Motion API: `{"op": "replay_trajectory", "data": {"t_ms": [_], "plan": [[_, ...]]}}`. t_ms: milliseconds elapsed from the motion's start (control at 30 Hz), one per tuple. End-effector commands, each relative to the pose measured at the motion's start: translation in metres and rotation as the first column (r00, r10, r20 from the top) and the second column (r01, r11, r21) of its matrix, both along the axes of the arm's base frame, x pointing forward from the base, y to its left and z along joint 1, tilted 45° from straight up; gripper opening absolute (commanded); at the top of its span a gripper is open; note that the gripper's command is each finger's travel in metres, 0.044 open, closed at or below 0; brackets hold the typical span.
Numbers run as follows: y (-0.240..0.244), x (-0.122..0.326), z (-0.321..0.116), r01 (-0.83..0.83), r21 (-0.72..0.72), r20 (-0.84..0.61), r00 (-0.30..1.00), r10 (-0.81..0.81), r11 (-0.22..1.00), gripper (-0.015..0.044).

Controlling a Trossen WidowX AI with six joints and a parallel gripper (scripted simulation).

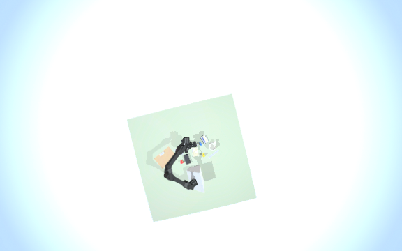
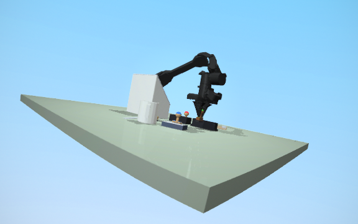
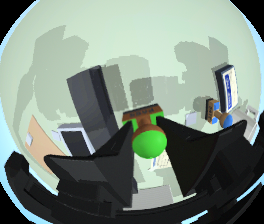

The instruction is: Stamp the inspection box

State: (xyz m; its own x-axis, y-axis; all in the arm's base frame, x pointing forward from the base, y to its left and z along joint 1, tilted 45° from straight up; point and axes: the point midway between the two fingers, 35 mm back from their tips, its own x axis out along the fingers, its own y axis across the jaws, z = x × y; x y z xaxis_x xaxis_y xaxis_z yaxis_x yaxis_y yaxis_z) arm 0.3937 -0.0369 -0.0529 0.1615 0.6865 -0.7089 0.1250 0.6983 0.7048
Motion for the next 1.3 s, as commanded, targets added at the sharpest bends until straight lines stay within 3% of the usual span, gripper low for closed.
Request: {"op": "replay_trajectory", "data": {"t_ms": [0,1267], "plan": [[-0.002,-0.001,0.001,-0.003,-0.005,0.0,1.0,0.003,1.0,0.0],[-0.014,-0.004,0.015,-0.003,-0.005,0.0,1.0,0.003,1.0,0.0]]}}
